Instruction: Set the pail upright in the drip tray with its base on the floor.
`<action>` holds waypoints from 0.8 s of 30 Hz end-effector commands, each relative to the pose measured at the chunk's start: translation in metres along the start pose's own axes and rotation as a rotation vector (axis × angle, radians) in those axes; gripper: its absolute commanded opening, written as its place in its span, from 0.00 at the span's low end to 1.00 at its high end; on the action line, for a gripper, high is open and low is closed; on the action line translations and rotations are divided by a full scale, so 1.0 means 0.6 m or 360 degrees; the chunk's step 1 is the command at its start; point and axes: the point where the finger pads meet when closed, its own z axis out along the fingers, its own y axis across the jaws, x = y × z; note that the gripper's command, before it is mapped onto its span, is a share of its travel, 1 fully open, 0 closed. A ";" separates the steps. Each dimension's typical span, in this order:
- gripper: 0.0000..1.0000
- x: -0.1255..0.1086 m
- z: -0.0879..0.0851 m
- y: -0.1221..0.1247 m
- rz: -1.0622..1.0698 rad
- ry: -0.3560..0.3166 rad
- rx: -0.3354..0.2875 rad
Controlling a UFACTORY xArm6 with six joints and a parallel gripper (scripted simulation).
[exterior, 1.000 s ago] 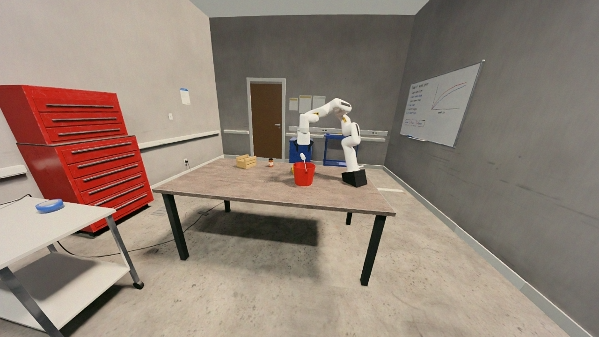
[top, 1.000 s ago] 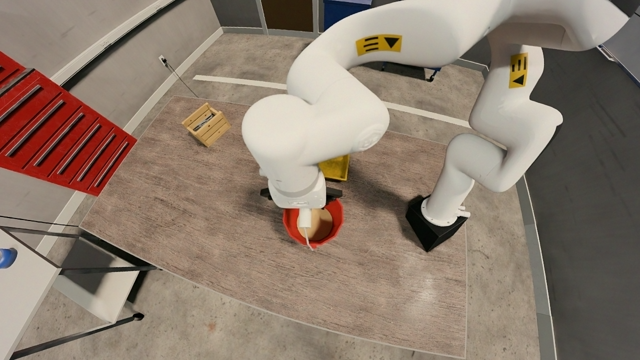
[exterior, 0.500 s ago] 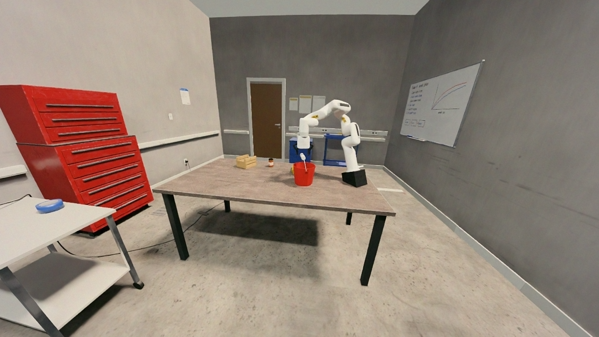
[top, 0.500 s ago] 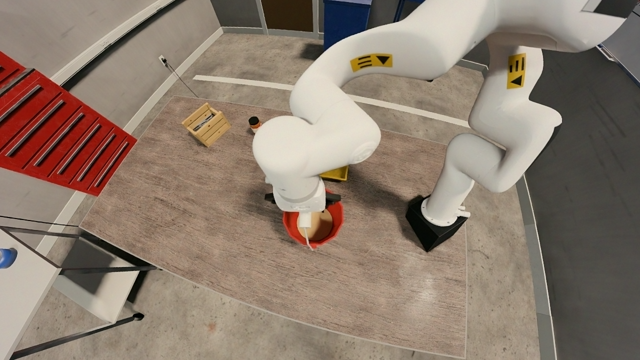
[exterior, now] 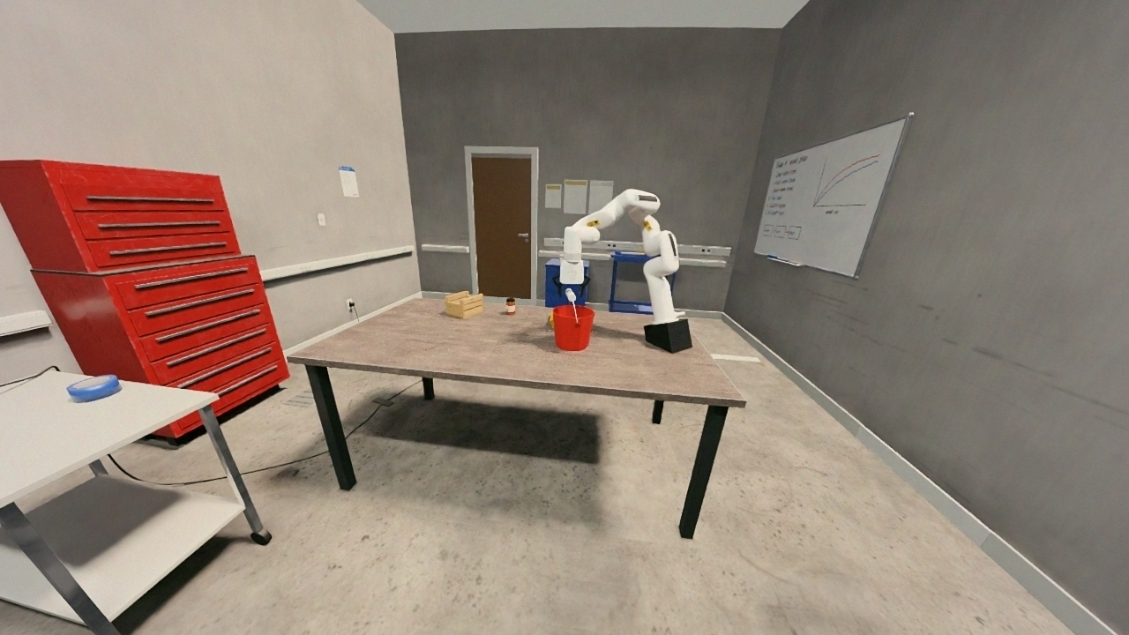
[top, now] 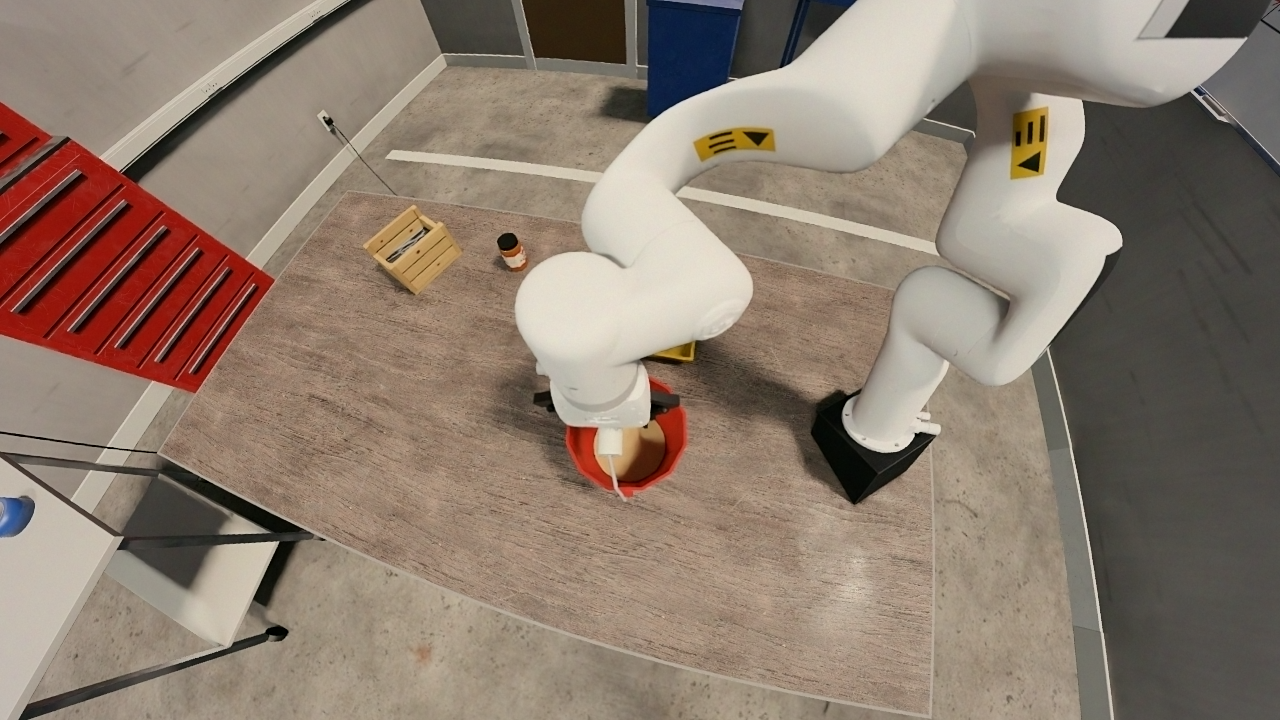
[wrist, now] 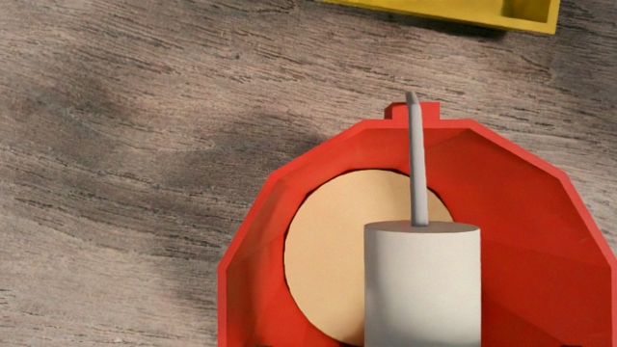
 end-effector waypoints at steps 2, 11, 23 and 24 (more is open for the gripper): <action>1.00 0.000 0.000 -0.002 0.0002 -0.0003 0.0007; 1.00 0.000 0.001 -0.002 0.0002 -0.0003 0.0007; 0.00 0.000 0.001 -0.002 0.0002 -0.0003 0.0007; 0.00 0.000 0.001 -0.002 0.0002 -0.0003 0.0007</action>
